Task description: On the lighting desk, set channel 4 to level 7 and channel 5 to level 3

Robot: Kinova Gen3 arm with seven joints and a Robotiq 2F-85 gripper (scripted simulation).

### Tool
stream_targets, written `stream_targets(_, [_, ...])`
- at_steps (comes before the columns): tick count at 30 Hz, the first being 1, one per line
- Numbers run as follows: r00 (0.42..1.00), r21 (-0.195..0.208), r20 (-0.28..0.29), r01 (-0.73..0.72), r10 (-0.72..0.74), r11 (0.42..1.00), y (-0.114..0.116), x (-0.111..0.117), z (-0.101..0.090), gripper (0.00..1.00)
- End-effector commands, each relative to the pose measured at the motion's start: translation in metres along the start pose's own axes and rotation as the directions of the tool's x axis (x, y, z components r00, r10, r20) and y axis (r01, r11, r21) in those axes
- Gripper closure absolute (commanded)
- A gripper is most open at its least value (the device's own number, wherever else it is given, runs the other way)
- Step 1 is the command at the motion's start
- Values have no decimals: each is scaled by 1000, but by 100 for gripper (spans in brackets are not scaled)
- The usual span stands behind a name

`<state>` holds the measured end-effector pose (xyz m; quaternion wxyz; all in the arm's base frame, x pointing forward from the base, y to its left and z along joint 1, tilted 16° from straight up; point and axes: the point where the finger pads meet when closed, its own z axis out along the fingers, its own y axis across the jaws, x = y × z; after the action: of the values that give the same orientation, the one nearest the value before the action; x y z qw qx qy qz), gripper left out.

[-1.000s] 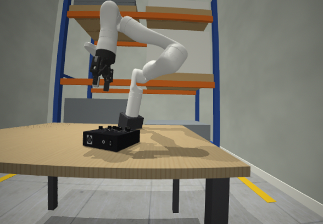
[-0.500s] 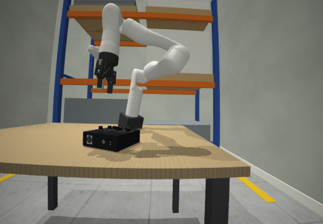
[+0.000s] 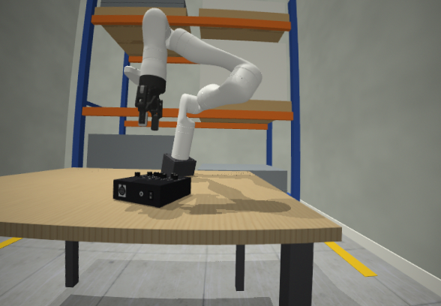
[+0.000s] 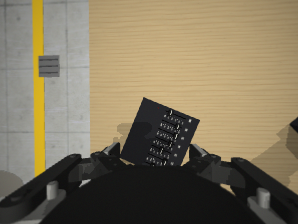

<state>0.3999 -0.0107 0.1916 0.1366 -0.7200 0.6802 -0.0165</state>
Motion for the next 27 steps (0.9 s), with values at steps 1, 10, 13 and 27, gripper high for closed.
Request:
stream_targets(1, [1000,-4,13,8,-7,1000,4,-10,5,0])
stream_targets(10, [1000,-10,26,10,-10,1000,9,-19,9,0])
stream_targets(13, [1000,-10,26,10,-10,1000,9,-19,9,0])
stream_targets(27, [1000,-10,26,12,-11,1000,9,-19,9,0])
